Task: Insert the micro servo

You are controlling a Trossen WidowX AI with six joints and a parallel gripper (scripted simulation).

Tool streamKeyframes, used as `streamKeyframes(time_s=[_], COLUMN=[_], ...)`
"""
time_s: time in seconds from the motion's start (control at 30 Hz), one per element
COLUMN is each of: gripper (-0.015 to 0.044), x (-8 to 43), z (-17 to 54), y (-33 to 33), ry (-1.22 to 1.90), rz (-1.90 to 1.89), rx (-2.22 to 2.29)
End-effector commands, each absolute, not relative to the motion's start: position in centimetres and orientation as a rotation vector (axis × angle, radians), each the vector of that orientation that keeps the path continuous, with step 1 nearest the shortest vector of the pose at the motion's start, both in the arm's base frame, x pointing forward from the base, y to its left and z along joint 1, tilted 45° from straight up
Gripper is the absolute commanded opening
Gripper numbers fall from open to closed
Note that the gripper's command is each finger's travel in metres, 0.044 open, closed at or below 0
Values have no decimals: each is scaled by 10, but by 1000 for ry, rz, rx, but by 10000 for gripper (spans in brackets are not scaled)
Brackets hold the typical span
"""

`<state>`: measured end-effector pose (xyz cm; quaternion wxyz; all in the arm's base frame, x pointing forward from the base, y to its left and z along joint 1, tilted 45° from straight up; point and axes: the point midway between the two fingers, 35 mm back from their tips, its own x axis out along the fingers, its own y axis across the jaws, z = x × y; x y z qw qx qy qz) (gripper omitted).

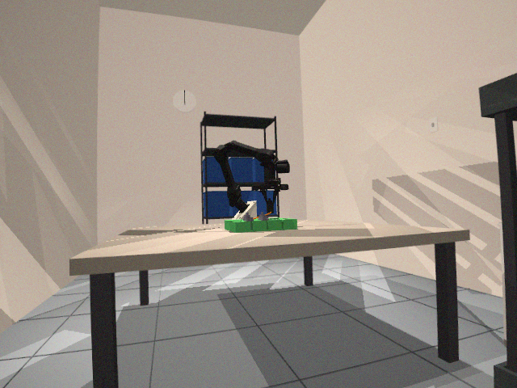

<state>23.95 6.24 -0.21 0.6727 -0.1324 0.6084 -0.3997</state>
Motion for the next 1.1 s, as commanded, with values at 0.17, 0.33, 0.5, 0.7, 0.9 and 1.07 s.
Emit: streamKeyframes(time_s=[0.17,0.33,0.5,0.7,0.9,1.07], gripper=[0,0,0,0,0,0], x=[241,245,263,288,312,331], z=[-2,-2,-1,1,3,5], y=[64,63,61,57,54,50], ry=[1471,1471,1469,1468,1466,1465], rz=[-745,-745,-745,-746,-746,-747], rx=[-459,-459,-459,-458,-458,-458])
